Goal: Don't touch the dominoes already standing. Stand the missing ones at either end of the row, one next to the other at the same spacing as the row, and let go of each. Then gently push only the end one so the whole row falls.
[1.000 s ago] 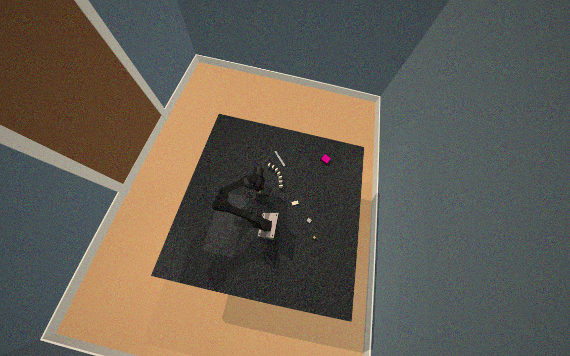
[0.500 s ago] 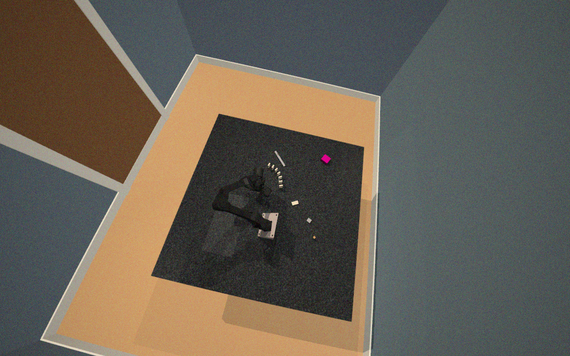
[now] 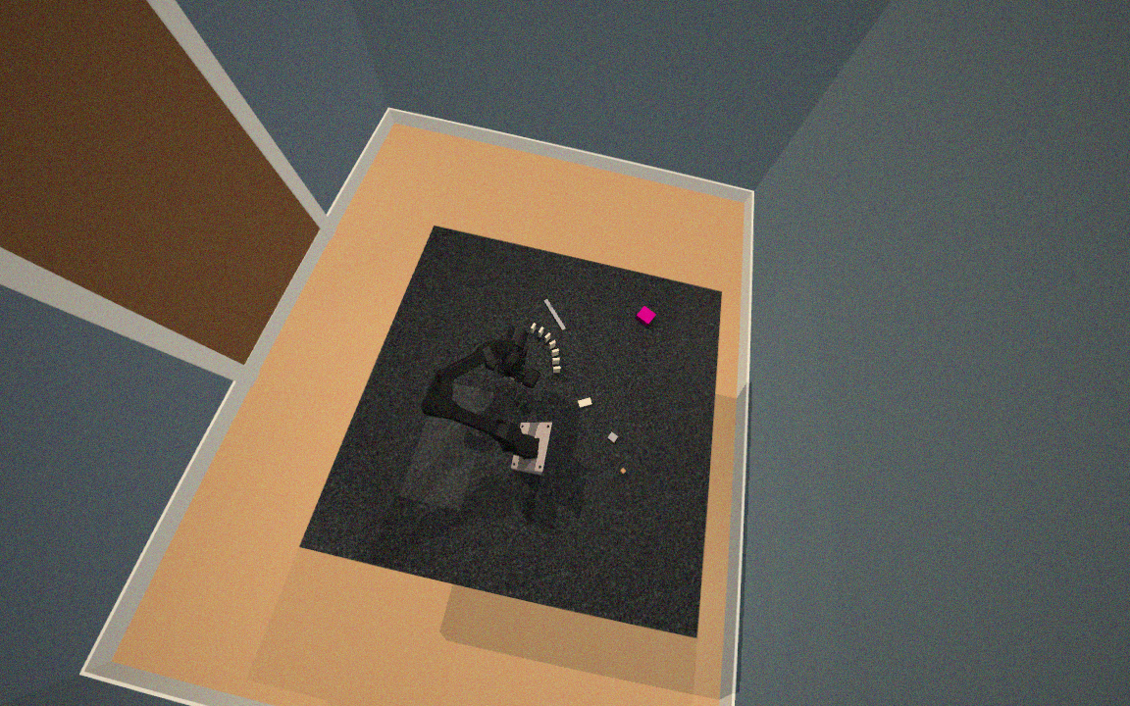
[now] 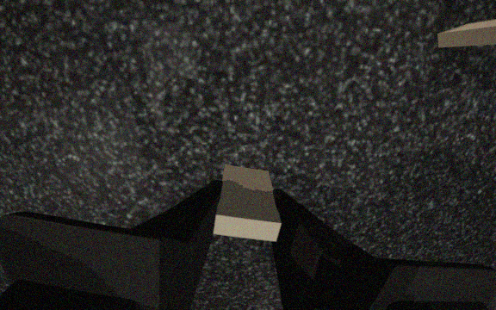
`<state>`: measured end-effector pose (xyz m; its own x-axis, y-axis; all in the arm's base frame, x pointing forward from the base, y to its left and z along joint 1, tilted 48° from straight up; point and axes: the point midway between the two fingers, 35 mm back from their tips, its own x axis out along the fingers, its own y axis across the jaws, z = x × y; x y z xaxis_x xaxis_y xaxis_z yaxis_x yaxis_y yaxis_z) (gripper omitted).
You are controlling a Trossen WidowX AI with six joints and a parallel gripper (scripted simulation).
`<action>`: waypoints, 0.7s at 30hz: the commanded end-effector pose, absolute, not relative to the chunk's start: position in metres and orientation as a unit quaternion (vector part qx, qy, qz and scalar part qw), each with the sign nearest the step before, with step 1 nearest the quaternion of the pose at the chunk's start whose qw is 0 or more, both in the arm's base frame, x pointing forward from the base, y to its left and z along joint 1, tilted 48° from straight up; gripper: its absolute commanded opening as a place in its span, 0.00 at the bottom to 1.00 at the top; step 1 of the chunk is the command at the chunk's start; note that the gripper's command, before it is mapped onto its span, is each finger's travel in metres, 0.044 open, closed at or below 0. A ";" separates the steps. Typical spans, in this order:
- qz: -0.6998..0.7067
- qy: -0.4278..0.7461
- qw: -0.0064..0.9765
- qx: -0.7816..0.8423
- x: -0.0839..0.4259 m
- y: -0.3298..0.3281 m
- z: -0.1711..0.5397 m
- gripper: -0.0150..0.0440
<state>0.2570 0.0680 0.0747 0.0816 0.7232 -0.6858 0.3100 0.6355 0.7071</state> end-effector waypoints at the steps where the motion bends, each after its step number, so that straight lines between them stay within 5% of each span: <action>1: 0.167 0.653 0.629 0.387 0.257 0.028 0.110 0.44; 13: 0.172 0.649 0.626 0.397 0.246 -0.007 0.146 0.44; 21: 0.277 0.611 0.686 0.281 0.274 -0.085 0.071 0.44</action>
<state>0.2689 -0.0566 0.1024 0.1052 0.7224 -0.6835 0.0792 0.6790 0.7299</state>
